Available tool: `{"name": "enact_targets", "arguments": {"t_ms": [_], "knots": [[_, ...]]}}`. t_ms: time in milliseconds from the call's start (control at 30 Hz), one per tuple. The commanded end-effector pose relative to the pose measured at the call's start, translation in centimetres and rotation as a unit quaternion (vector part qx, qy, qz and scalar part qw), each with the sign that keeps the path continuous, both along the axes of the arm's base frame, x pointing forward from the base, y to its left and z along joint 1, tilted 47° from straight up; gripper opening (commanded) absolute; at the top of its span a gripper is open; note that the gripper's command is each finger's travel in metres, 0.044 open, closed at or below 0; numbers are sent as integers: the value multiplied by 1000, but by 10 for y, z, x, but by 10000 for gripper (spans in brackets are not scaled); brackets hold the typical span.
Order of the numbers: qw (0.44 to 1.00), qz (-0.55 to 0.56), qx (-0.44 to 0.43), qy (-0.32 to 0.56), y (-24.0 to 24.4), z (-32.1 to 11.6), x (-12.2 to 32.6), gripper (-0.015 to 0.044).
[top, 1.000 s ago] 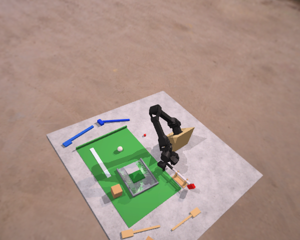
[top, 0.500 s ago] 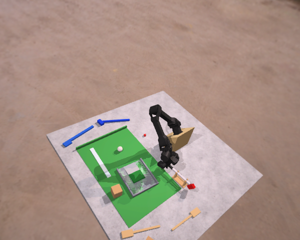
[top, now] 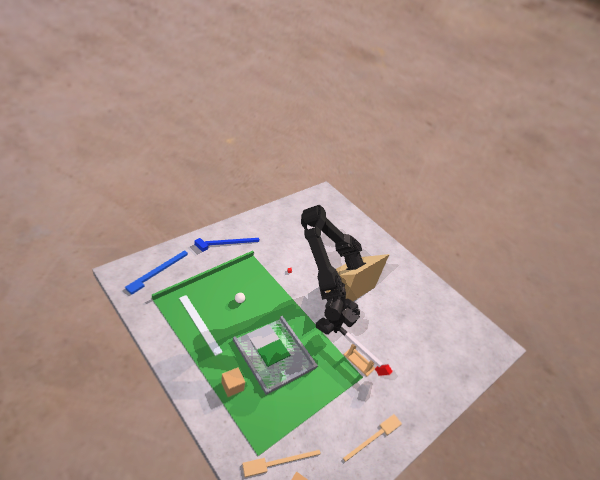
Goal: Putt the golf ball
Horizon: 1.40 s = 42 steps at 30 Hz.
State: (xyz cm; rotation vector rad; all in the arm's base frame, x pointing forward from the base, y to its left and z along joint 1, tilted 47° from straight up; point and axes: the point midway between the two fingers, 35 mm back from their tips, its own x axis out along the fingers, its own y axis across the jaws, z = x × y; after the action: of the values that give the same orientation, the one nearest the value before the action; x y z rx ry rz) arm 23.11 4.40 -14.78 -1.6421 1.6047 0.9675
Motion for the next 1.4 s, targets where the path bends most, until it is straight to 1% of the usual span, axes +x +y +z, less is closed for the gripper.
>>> {"name": "enact_targets", "arguments": {"t_ms": [0,200,300,333,400,833,1100,1367], "knots": [[1000,1,11,-6,24,17,4,0],[1000,1,11,-5,55,49,0,0],[1000,0,11,-5,58,52,-1,0],[1000,5,8,-6,53,48,1,0],[1000,-11,9,-19,49,55,6,0],[975,-171,8,-144,1,124,50,0],[938,-267,1,-219,-39,168,63,0],[886,-359,-12,-293,-82,214,63,0]]}}
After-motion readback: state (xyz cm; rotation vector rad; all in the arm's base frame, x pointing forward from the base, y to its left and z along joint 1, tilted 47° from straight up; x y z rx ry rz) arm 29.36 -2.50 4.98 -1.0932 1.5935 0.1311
